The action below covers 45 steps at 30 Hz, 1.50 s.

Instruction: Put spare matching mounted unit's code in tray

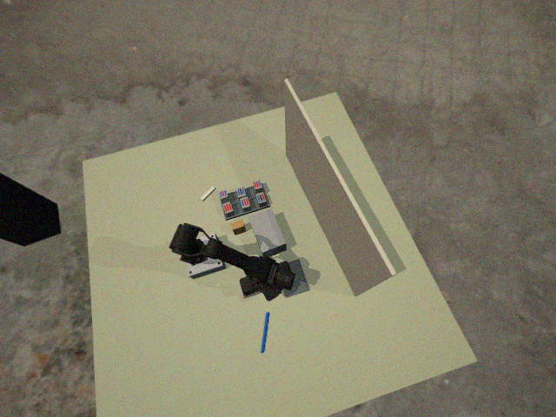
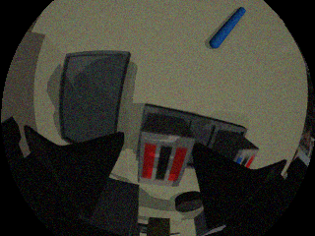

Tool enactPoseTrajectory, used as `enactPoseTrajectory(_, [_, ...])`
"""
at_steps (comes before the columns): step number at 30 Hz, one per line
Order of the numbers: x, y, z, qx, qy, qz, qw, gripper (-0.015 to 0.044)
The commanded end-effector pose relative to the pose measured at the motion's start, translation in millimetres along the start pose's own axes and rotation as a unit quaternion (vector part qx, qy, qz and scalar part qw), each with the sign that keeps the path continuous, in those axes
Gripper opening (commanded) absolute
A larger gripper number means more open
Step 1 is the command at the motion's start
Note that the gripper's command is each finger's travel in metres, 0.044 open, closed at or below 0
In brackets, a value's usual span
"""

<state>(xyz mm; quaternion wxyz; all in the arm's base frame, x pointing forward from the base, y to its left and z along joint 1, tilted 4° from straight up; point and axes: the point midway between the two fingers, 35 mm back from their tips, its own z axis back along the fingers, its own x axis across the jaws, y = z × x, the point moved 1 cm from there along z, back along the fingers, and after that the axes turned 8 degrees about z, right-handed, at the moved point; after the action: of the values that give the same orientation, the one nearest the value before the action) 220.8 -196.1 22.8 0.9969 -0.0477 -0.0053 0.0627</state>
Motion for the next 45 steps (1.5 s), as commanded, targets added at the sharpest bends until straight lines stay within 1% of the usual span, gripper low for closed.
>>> enactPoseTrajectory(1, [-3.1,4.3,-9.7,0.005,0.004,0.003,1.000,0.0300])
enactPoseTrajectory(45, [-3.5,4.9,-13.6,0.005,0.004,0.003,1.000,0.0300])
